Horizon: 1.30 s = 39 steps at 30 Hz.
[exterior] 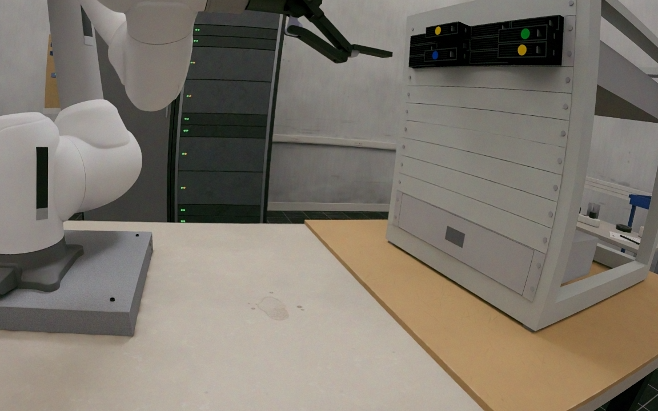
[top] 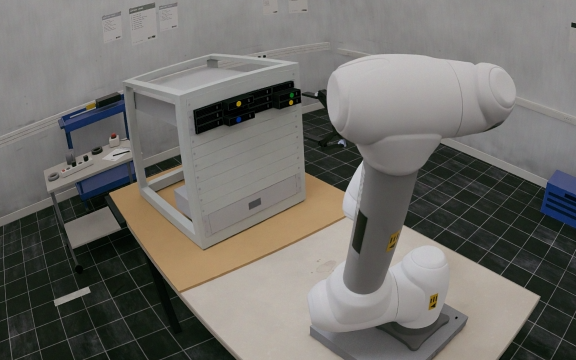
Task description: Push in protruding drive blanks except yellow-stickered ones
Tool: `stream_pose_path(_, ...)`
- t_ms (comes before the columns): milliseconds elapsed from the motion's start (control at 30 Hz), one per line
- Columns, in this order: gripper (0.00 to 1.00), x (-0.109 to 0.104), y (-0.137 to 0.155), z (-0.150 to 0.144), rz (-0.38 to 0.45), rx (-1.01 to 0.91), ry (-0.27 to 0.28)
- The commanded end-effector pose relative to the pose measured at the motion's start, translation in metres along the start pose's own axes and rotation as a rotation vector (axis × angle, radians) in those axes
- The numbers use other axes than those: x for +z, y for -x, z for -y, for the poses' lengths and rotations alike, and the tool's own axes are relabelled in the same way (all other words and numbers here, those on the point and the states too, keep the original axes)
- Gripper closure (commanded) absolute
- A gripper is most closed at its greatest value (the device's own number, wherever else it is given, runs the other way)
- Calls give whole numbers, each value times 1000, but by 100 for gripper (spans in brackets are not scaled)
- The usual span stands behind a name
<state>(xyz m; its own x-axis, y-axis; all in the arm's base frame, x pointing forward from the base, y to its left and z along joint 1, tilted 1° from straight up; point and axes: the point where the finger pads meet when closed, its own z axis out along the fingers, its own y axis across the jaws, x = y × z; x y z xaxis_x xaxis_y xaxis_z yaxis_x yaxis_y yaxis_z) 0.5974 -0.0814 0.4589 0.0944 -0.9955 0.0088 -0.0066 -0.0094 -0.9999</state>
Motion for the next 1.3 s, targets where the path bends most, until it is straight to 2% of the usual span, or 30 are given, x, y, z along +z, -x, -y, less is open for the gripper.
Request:
stream_pose_path(0,0,0,0,1,0,0,-1)
stream_pose_path(1000,0,0,0,1,0,0,-1)
stream_pose_path(1267,0,7,-5,0,2,0,-3)
